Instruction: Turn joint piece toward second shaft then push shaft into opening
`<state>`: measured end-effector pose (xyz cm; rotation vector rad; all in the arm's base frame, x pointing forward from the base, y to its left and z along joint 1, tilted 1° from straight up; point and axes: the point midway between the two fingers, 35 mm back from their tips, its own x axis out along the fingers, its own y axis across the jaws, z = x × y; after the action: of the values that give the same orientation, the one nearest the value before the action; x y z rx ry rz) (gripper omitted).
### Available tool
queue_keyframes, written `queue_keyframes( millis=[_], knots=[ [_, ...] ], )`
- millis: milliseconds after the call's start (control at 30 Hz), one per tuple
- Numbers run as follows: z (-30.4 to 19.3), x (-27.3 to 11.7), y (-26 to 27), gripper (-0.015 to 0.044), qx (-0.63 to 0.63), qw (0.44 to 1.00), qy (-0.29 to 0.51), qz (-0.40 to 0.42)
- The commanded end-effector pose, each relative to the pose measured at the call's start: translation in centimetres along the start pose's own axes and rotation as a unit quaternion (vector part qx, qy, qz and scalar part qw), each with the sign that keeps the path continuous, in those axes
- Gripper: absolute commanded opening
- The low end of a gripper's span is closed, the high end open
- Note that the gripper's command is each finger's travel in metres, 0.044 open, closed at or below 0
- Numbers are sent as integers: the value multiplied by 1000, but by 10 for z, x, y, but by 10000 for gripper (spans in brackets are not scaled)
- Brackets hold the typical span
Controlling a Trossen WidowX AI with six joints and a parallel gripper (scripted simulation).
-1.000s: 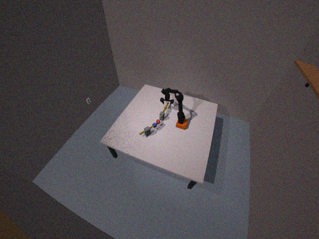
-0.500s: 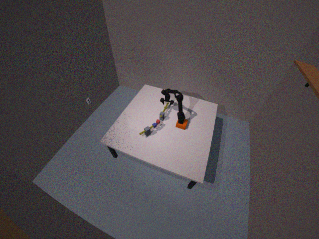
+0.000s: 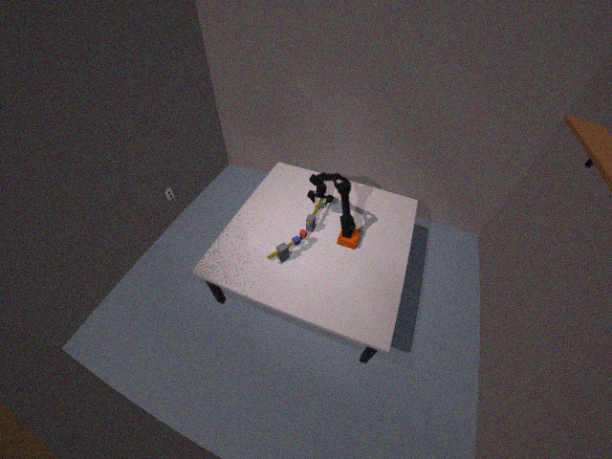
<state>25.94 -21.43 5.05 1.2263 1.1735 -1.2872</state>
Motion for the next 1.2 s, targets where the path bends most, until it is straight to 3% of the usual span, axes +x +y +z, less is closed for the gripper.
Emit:
queue_keyframes(
  millis=[0,367,833,1167],
  knots=[
    [-1,5,-2,387,3,1000,0,-4],
    [-1,5,-2,102,3,1000,0,-4],
    [-1,5,-2,102,3,1000,0,-4],
    [-1,5,-2,67,3,1000,0,7]
  ],
)
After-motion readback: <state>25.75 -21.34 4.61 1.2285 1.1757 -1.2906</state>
